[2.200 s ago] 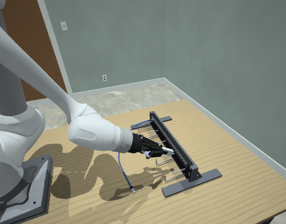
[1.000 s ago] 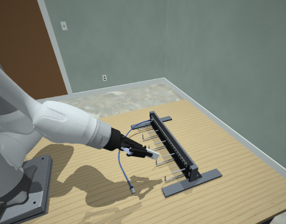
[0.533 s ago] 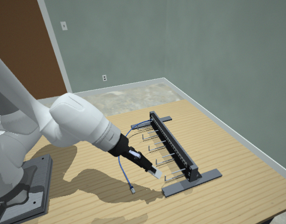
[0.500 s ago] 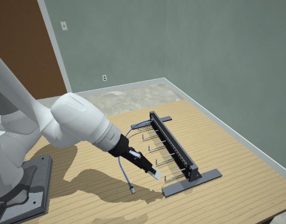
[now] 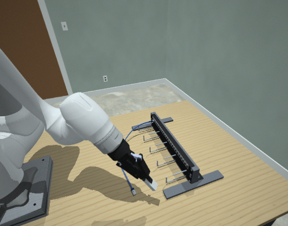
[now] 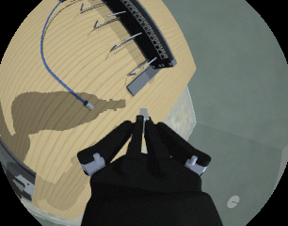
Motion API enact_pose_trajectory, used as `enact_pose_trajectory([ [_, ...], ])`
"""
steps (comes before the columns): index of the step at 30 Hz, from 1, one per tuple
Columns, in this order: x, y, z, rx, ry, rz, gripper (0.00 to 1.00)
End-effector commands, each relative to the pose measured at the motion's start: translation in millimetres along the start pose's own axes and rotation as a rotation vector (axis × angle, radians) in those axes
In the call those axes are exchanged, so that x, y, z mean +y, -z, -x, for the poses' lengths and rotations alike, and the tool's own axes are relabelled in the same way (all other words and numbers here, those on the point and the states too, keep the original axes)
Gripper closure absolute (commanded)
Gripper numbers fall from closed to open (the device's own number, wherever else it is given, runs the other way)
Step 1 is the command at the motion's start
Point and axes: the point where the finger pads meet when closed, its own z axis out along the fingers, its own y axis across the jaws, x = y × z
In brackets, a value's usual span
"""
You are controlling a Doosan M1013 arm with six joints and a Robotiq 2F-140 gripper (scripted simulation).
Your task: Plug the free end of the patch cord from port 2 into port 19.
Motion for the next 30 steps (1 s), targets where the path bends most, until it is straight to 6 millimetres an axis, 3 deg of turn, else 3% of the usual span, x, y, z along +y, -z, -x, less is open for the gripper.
enact_pose_trajectory([
  [1,-4,0,2,-0.018,0.068,-0.152,1.0],
  [24,-36,4,4,-0.024,0.365,-0.332,1.0],
  [30,-56,12,-2,0.016,0.525,-0.437,1.0],
])
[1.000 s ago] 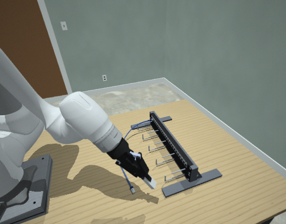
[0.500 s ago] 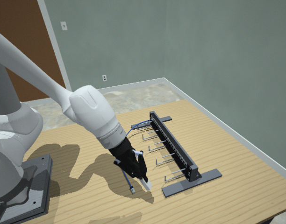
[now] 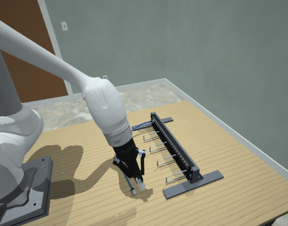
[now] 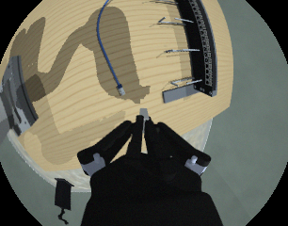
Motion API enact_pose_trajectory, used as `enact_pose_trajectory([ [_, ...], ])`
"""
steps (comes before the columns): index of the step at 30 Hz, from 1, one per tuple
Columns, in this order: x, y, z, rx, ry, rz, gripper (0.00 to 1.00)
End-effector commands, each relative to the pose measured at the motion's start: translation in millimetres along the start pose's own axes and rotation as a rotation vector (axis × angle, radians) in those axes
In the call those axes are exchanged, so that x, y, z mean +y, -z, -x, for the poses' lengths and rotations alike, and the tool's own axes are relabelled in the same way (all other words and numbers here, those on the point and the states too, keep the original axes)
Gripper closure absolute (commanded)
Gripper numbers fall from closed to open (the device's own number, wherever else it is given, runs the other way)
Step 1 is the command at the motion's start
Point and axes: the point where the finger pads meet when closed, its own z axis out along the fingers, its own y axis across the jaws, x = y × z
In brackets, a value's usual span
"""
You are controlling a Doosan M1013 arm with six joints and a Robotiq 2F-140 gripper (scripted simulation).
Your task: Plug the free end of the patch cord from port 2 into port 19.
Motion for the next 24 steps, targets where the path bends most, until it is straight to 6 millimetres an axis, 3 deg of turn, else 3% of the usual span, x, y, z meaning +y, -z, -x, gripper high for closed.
enact_pose_trajectory([
  [1,-11,1,-7,0.064,0.124,-0.092,1.0],
  [15,-38,12,-41,0.193,0.423,-0.226,1.0],
  [24,-40,14,-45,0.209,0.451,-0.237,1.0],
])
